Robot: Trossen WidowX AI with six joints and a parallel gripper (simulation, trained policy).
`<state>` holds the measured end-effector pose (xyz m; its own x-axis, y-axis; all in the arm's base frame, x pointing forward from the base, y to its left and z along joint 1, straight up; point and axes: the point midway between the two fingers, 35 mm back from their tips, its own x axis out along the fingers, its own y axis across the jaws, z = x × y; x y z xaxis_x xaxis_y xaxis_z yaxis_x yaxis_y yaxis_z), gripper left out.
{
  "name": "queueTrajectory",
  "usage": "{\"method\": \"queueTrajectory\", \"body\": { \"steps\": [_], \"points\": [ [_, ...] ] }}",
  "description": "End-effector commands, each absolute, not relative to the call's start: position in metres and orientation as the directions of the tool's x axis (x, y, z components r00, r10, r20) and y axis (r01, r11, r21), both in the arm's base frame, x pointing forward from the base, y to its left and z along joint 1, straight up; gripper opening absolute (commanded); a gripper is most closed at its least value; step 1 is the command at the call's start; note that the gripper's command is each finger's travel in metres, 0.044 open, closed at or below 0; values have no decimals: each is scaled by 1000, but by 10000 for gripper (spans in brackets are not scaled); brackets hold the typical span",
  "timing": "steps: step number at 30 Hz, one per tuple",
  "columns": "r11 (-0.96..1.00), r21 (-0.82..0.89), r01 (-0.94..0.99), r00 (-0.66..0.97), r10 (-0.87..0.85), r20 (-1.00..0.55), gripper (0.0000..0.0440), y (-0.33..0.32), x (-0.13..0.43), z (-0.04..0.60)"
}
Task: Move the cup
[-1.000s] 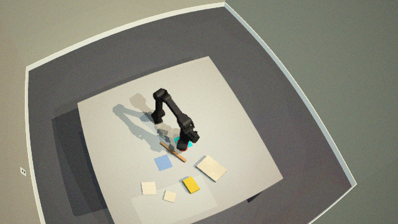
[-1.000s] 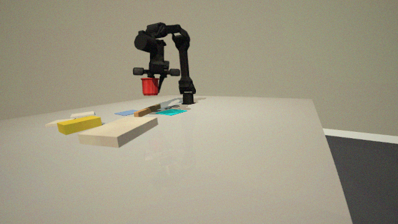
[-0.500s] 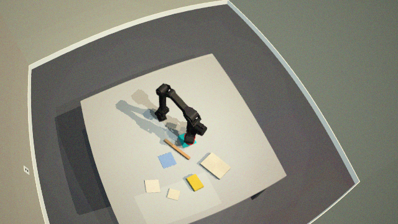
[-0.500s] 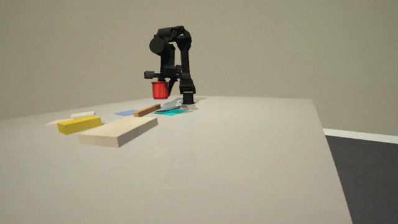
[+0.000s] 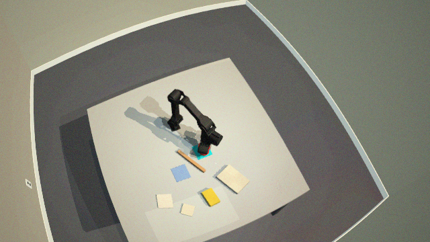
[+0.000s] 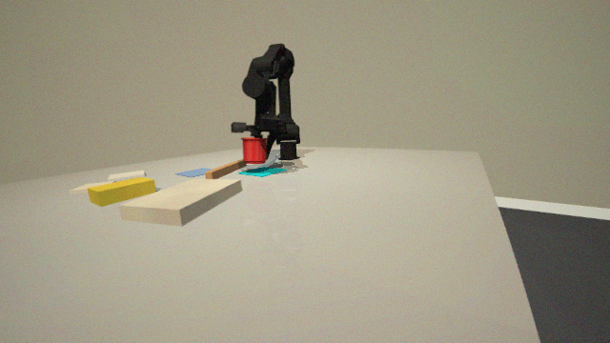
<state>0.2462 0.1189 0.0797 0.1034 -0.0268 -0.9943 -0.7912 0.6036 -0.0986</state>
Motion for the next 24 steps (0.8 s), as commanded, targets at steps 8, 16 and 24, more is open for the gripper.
{"method": "queueTrajectory", "body": {
  "steps": [8,16,24],
  "points": [
    [624,-111,-774,110,-41,-993,20,115,231,54],
    [639,-121,-760,150,-10,-989,95,116,235,55],
    [644,-114,-757,192,52,-980,152,120,236,66]
  ]
}}
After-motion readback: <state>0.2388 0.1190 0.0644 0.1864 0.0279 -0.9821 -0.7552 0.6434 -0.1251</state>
